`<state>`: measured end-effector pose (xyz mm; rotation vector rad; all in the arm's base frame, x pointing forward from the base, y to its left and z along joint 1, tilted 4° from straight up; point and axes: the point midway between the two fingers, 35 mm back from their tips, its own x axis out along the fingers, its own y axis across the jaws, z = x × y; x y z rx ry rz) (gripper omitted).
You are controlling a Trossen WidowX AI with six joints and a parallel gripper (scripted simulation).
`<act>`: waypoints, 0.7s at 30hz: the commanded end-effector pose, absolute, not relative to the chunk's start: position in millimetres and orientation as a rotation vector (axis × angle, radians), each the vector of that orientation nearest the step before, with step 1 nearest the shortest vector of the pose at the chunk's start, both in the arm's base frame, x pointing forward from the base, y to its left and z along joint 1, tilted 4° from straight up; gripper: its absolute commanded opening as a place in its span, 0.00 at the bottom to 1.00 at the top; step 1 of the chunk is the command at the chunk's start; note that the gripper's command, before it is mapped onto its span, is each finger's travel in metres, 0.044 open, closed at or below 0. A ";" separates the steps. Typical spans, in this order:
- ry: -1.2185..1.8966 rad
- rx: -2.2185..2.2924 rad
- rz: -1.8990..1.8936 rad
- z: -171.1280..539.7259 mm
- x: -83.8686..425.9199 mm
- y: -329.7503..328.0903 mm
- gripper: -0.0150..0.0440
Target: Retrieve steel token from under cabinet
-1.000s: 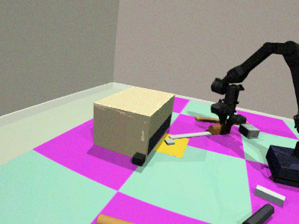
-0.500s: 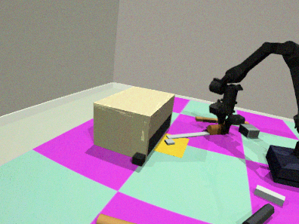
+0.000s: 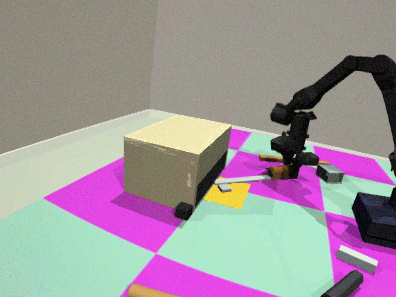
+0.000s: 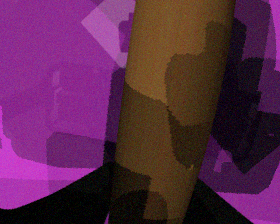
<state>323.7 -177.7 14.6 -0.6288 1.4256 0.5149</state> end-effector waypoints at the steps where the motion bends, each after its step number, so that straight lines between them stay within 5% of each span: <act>1: 1.420 -0.627 0.514 15.1 331.9 -170.4 0.25; 21: 1.417 -0.624 0.515 16.9 358.2 -144.8 0.25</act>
